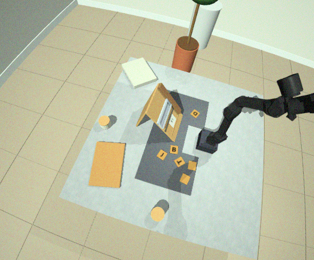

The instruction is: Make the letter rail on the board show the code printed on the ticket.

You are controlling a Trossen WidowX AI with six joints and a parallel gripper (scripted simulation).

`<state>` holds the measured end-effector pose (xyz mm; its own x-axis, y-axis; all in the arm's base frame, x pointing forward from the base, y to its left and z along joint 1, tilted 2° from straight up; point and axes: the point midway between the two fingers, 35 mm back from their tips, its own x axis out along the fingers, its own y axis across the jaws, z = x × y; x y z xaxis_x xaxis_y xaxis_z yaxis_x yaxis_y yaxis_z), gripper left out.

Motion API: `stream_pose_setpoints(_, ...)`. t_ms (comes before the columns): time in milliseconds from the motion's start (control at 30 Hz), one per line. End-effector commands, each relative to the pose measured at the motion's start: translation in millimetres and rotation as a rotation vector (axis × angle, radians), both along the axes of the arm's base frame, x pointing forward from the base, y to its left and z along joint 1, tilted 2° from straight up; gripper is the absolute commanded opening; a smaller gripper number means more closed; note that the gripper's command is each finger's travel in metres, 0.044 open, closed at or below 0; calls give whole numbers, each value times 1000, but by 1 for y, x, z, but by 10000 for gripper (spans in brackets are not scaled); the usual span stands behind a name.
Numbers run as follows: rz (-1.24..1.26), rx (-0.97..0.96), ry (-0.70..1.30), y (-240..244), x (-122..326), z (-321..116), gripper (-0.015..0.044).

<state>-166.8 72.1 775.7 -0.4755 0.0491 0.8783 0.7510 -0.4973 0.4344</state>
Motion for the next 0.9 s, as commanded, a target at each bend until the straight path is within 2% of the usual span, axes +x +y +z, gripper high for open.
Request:
stream_pose_setpoints(0,-9,1,-2,1,1,0,426)
stream_pose_setpoints(133,-200,16,-62,25,8,-9,440)
stream_pose_setpoints(433,-735,10,-303,113,29,-65,440)
stream_pose_setpoints(633,-1099,-36,-496,168,78,-115,440)
stream_pose_setpoints(867,-1509,-125,-754,206,161,-180,440)
